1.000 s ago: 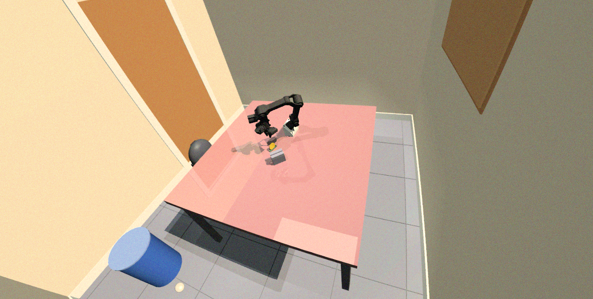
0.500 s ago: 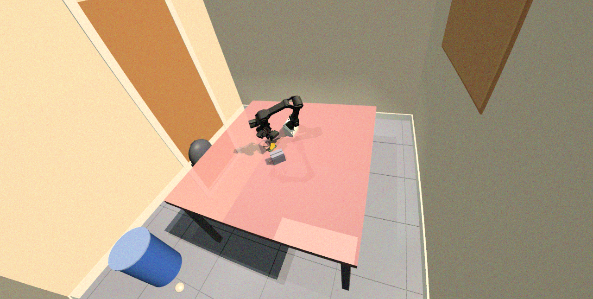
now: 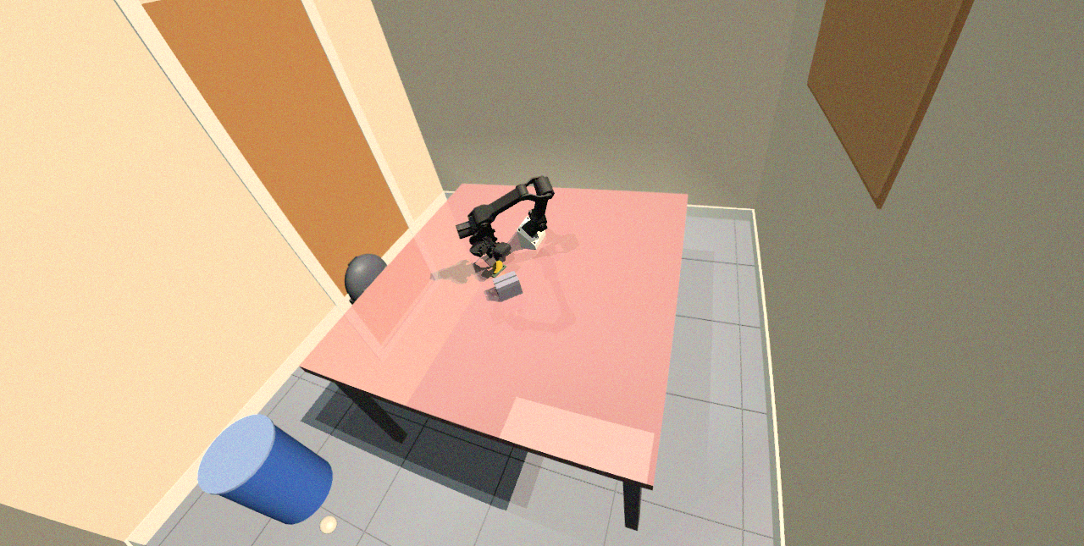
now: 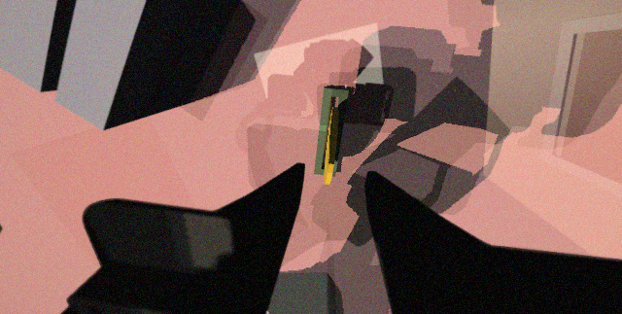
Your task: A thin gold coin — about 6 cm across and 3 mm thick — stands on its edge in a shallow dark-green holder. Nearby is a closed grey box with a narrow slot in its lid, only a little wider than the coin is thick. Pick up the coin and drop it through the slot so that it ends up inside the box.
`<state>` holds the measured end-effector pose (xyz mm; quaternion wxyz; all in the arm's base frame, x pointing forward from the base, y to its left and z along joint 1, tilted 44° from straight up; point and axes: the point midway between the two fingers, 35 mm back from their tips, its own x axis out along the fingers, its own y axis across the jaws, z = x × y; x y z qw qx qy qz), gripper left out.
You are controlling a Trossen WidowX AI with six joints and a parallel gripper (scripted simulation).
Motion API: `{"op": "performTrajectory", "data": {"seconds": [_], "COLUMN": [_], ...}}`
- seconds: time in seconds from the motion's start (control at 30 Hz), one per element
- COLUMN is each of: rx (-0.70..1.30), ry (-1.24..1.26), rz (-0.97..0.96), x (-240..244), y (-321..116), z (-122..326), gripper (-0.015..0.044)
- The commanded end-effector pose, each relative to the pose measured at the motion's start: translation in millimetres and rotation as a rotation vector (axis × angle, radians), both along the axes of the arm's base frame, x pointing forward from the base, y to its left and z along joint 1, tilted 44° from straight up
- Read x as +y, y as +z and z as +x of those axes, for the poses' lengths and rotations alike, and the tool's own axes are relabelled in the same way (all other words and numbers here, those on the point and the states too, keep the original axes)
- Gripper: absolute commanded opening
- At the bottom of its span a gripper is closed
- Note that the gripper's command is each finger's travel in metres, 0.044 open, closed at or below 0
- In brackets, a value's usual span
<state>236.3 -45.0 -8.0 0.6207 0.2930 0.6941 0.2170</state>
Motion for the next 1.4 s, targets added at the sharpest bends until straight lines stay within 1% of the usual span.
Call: {"op": "performTrajectory", "data": {"seconds": [0.0, 1.23, 1.37], "rx": [0.011, 0.011, 0.011], "ry": [-0.001, -0.001, -0.001], "rz": [0.01, 0.013, 0.013], "x": [7.6, 44.5, 44.5], "y": [-6.3, -44.4, -44.4], "z": [-2.1, -6.0, -6.0], "gripper": [0.0161, 0.0161, 0.0056]}}
